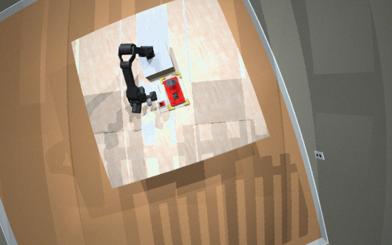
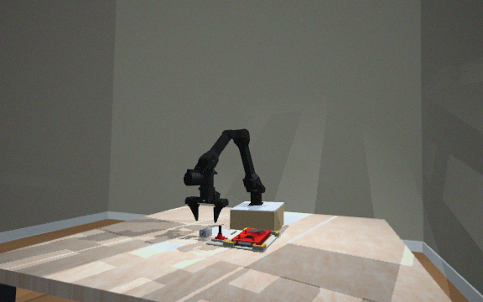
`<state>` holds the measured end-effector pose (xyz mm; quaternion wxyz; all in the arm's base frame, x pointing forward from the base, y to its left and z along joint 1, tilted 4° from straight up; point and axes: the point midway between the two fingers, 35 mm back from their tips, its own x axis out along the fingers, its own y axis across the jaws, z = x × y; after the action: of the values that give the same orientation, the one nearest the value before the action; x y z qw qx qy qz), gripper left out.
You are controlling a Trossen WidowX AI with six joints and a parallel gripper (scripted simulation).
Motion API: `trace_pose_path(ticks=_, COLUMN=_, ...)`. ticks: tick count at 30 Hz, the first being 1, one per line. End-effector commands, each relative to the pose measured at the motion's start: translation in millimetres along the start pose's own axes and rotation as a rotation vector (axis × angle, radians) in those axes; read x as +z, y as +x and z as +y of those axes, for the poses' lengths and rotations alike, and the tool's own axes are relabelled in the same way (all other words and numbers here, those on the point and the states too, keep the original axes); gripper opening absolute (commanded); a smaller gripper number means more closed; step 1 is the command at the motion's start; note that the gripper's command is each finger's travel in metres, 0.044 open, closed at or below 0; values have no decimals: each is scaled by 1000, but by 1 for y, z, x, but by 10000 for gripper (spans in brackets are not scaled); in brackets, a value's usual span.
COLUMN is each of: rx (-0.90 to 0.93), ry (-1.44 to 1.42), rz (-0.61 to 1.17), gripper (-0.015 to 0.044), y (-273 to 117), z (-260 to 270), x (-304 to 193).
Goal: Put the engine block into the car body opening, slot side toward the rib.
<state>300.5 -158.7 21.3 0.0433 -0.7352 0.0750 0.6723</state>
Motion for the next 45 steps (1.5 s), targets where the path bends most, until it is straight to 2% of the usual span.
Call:
trace_pose_path(ticks=1, rx=6, ry=9, rz=-5, gripper=440, y=12, z=1, x=0)
trace_pose_path(ticks=24, rx=6, ry=9, rz=-5, gripper=440, y=41, z=1, x=1)
trace_pose_path(ticks=35, rx=6, ry=9, rz=-5, gripper=151, y=41, z=1, x=1)
trace_pose_path(ticks=43, rx=6, ry=9, rz=-5, gripper=98, y=41, z=1, x=1)
trace_pose_path(ticks=45, rx=6, ry=9, rz=-5, gripper=45, y=41, z=1, x=0)
